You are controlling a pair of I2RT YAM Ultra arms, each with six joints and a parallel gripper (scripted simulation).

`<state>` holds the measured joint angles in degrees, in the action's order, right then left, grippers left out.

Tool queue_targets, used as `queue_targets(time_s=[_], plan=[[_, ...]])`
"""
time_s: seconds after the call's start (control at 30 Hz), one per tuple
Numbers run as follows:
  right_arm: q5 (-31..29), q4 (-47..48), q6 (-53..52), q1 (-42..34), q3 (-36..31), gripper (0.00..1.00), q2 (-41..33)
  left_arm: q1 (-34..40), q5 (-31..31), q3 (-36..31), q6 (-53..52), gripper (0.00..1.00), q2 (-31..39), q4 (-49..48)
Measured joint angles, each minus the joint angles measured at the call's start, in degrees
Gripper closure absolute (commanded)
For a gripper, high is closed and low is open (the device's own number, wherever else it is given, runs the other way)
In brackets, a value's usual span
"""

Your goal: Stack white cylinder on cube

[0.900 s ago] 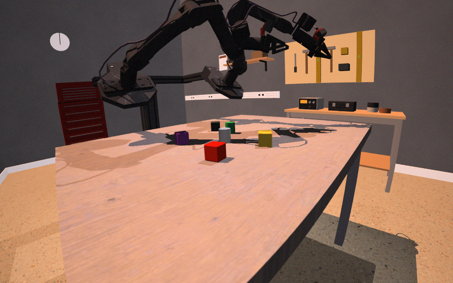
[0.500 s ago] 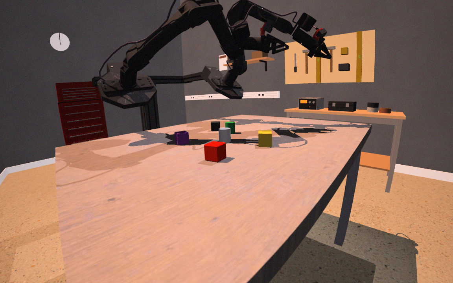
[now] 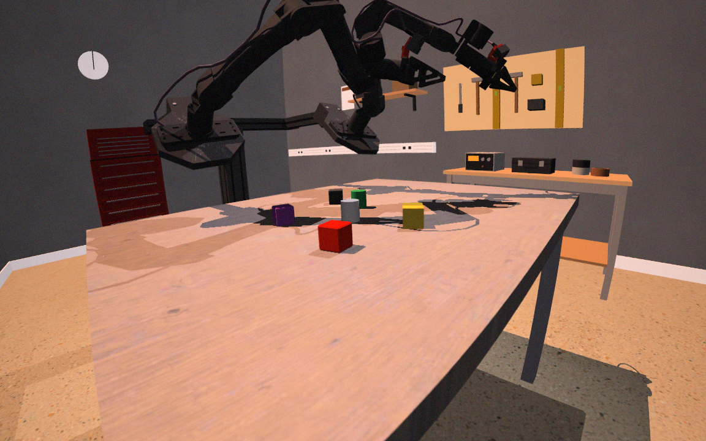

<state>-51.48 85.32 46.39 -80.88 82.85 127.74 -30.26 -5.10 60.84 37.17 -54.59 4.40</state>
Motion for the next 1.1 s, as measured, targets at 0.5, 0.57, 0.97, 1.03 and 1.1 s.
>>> queue_targets(time_s=[0.5,0.57,0.97,1.03,1.1], plan=[[-11.9,-4.5,-12.3,-0.4,-37.3,0.0,-22.2,1.3,1.2,-0.5,-1.0,0.2,0.0,-1.0],[-13.4,-6.7,-14.8,-0.6,-42.2,0.0,-25.7,3.4,2.6,-1.6,-2.2,0.0,-0.4,-2.1],[-17.7,-24.6,-29.7,-1.5,-60.3,0.0,-42.7,30.5,15.0,-16.9,-13.7,0.0,-7.7,-7.7],[-17.9,-28.3,-32.1,-1.5,-62.2,0.0,-45.8,36.1,17.3,-19.9,-15.8,0.0,-9.0,-9.0],[-18.1,-31.8,-34.6,-1.5,-63.6,0.0,-49.1,41.7,19.8,-22.8,-17.8,0.0,-10.5,-10.1]])
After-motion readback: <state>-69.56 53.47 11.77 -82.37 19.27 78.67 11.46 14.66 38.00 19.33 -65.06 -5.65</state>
